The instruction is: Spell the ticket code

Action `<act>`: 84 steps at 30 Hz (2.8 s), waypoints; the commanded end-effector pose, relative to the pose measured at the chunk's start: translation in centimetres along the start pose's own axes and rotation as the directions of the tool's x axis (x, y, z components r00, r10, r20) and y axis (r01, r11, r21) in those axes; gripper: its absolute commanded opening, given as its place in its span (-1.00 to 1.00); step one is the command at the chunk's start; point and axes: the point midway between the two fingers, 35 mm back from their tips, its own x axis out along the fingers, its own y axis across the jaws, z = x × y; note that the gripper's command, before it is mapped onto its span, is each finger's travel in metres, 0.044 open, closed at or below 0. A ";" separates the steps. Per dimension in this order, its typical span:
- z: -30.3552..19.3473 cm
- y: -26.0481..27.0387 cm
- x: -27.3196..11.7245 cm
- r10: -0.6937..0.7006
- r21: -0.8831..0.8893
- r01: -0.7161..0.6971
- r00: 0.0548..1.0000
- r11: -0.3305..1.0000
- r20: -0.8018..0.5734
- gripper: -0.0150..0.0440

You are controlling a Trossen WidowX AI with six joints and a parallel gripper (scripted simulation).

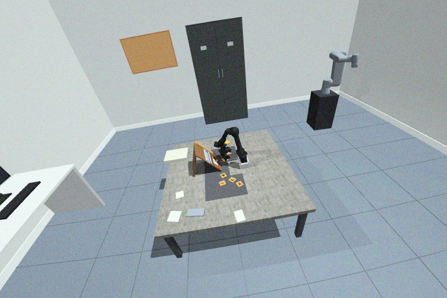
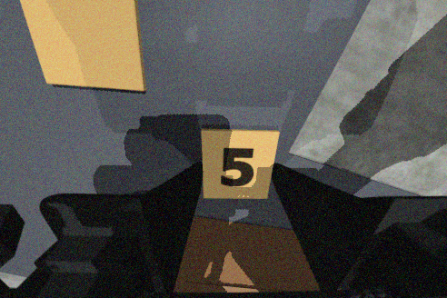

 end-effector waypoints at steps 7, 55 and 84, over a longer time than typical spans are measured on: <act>0.1 -0.1 -0.4 0.001 0.004 -0.001 1.000 1.000 0.004 -0.32; 0.3 -0.9 -2.5 0.000 0.004 0.000 1.000 1.000 0.004 -0.49; -0.5 0.4 -4.3 0.096 -0.157 -0.098 0.995 0.983 -0.018 -0.49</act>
